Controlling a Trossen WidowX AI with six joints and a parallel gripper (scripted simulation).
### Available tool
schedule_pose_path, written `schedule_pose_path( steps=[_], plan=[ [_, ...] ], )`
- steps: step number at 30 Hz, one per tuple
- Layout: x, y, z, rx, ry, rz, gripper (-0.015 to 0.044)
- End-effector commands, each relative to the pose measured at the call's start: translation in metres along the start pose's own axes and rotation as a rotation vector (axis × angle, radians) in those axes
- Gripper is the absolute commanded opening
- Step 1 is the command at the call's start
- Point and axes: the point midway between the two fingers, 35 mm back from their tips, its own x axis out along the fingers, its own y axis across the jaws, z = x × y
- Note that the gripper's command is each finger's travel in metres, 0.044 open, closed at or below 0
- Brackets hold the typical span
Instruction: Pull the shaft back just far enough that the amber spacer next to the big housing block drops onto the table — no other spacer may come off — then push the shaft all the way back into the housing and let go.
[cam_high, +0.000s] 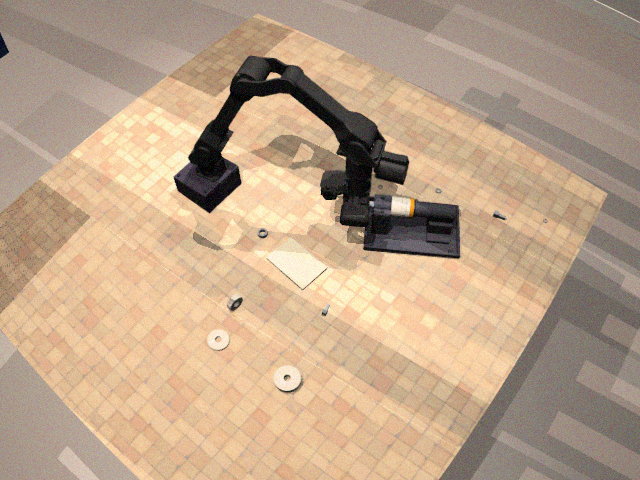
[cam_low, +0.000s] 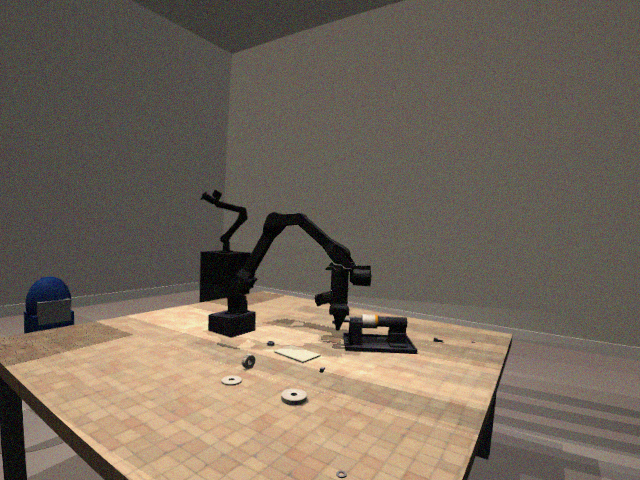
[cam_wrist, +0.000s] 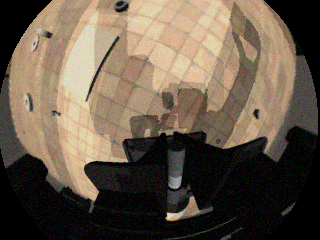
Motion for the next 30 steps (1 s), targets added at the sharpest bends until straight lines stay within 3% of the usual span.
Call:
schedule_pose_path(
  steps=[1, 30],
  plan=[
    [-0.0006, 0.0003, 0.0023, -0.004, -0.004, 0.003, 0.0],
    [-0.0006, 0.0003, 0.0051, -0.004, -0.004, 0.003, 0.0]
  ],
)
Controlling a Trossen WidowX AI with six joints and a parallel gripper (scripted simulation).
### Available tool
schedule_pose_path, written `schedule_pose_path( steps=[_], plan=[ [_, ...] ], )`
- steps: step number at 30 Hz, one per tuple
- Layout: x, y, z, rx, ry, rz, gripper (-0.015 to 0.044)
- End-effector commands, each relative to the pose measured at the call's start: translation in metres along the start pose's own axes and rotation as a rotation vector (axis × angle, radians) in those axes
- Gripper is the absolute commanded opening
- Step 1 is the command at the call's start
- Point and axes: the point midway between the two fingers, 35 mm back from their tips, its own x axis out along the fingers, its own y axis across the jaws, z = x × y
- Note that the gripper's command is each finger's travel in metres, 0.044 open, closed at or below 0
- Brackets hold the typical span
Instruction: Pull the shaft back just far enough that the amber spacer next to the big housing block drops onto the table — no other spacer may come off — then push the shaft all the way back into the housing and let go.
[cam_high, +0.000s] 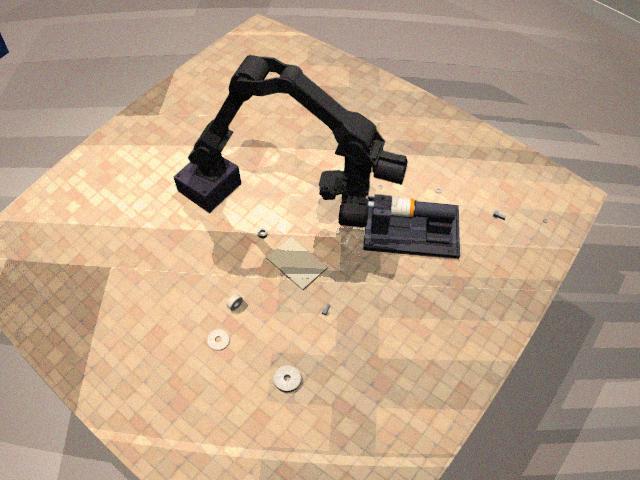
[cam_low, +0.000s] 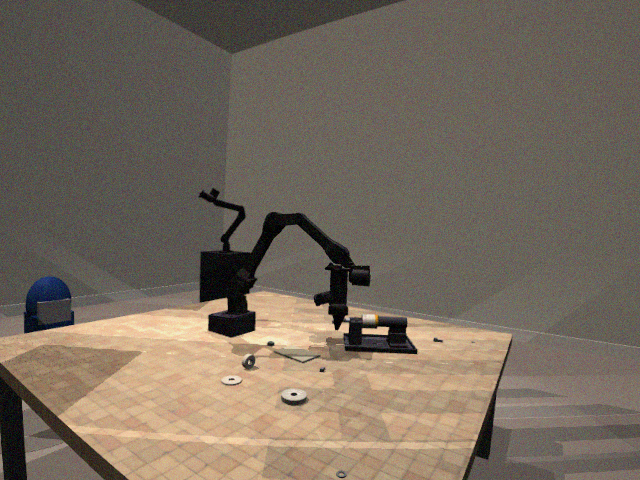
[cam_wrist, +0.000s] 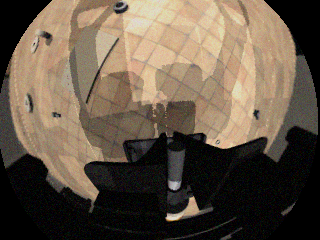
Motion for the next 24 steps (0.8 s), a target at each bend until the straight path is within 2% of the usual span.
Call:
schedule_pose_path(
  steps=[1, 24],
  plan=[
    [-0.0006, 0.0003, 0.0022, -0.005, -0.003, 0.003, 0.0],
    [-0.0005, 0.0004, 0.0044, -0.005, -0.004, 0.003, 0.0]
  ],
)
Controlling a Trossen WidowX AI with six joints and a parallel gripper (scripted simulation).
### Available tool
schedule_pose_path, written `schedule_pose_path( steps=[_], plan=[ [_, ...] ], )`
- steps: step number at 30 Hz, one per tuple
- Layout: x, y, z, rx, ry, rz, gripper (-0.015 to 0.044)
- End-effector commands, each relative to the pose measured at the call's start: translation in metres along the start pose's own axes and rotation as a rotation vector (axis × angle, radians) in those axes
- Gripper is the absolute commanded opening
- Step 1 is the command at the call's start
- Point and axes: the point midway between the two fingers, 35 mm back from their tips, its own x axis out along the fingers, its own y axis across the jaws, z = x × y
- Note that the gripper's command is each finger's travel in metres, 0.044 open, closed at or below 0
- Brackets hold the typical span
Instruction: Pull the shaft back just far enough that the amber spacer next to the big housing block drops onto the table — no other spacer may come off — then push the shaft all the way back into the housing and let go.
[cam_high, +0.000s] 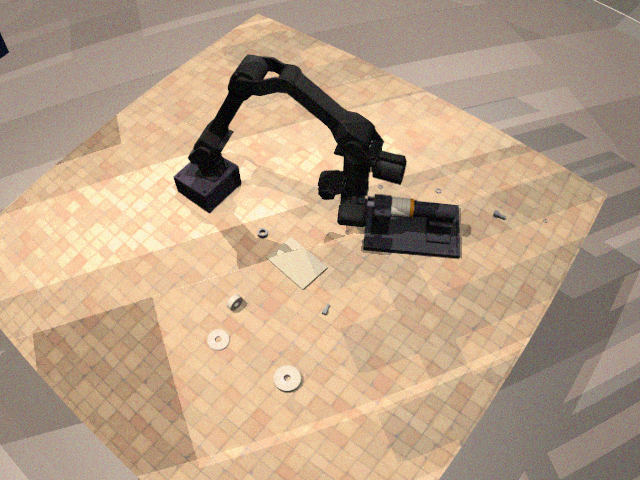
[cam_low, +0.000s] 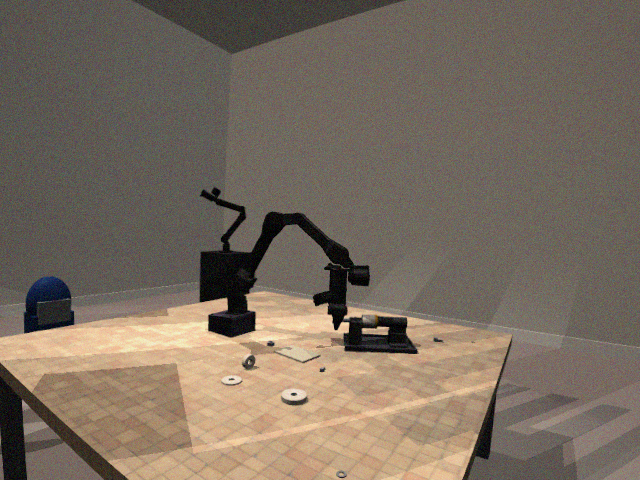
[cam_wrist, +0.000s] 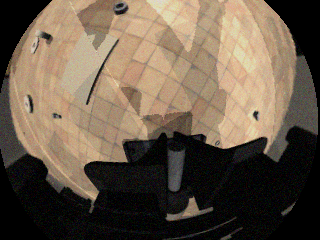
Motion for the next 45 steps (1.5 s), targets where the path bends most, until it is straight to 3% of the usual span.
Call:
schedule_pose_path(
  steps=[1, 45],
  plan=[
    [-0.0006, 0.0004, 0.0022, -0.005, -0.004, 0.003, 0.0],
    [-0.0005, 0.0004, 0.0064, -0.005, -0.004, 0.003, 0.0]
  ],
)
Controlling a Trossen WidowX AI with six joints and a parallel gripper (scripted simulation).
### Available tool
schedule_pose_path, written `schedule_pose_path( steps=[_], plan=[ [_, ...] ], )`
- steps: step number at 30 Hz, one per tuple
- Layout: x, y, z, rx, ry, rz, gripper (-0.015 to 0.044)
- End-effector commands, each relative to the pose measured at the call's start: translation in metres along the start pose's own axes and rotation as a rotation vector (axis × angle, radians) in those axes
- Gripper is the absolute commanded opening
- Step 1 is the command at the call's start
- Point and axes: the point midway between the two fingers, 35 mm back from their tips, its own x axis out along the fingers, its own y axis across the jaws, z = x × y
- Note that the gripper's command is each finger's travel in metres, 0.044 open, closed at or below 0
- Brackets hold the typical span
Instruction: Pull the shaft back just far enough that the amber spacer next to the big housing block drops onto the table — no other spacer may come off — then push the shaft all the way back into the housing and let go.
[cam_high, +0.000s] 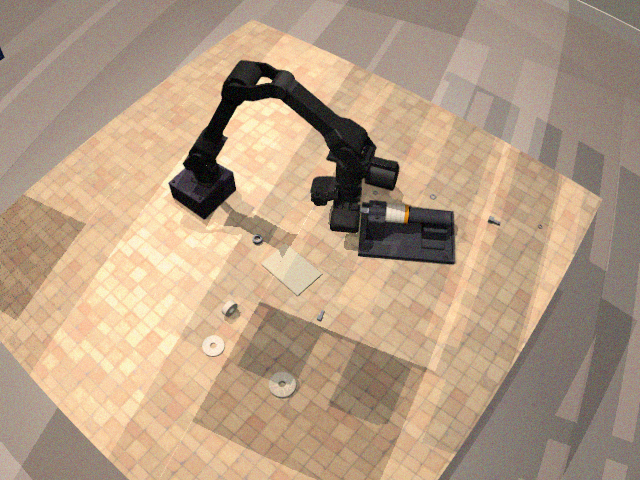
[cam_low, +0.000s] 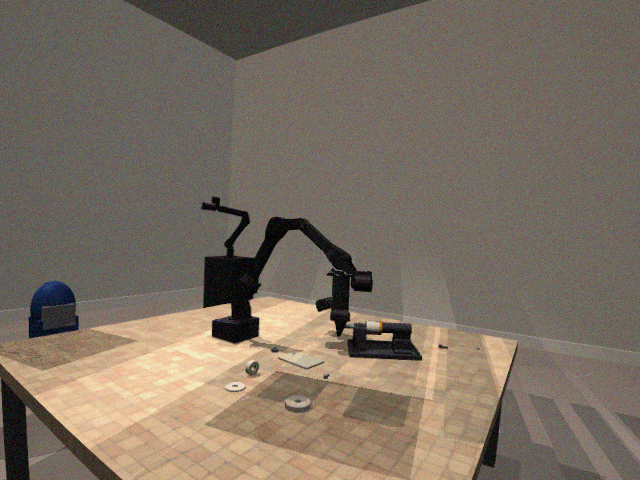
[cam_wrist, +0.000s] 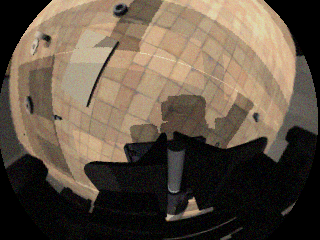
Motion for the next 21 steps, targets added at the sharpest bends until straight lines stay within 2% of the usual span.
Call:
schedule_pose_path(
  steps=[1, 21],
  plan=[
    [-0.0006, 0.0004, 0.0022, -0.006, -0.004, 0.003, 0.0],
    [-0.0005, 0.0004, 0.0041, -0.006, -0.004, 0.003, 0.0]
  ],
)
